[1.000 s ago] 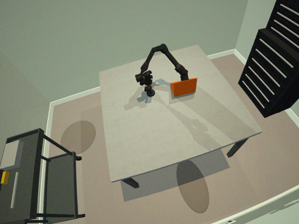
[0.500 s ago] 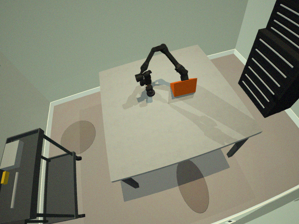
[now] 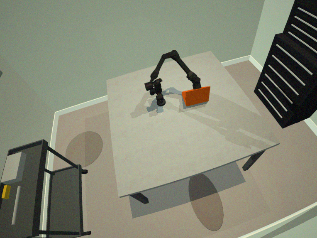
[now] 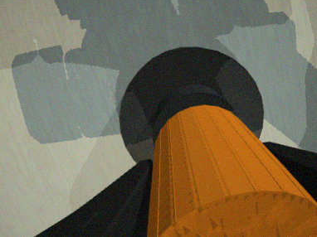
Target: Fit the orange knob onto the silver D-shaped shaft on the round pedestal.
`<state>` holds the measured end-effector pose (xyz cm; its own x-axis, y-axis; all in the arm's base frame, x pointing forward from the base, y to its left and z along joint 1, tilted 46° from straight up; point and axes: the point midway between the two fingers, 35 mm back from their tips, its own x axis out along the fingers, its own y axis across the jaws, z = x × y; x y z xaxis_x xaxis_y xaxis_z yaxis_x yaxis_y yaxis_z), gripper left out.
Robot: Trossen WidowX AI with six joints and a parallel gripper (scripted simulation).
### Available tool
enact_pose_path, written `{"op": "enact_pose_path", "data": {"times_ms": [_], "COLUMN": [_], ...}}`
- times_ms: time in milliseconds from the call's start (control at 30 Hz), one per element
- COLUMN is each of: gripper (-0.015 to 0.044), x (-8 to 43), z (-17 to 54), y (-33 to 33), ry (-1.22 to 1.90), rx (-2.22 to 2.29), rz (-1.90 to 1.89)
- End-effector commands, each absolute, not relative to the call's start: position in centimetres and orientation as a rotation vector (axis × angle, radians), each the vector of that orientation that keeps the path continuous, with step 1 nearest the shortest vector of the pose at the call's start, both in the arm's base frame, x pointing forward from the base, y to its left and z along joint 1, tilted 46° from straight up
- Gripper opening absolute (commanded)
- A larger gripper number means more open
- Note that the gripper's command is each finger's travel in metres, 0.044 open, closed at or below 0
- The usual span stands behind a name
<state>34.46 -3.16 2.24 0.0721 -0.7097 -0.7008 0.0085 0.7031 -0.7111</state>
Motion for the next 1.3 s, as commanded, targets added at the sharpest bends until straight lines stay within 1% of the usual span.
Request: {"op": "enact_pose_path", "data": {"times_ms": [0, 400, 633, 1267], "gripper": [0.0000, 0.0000, 0.0000, 0.0000], "x": [34.50, 34.51, 34.55, 34.50], "z": [2.28, 2.66, 2.56, 2.26], "y": [-3.21, -2.95, -2.90, -3.25], "ry": [1.409, 1.413, 1.483, 1.483], "rx": [-0.633, -0.640, -0.799, -0.799], "rz": [-0.595, -0.589, -0.450, -0.450]}}
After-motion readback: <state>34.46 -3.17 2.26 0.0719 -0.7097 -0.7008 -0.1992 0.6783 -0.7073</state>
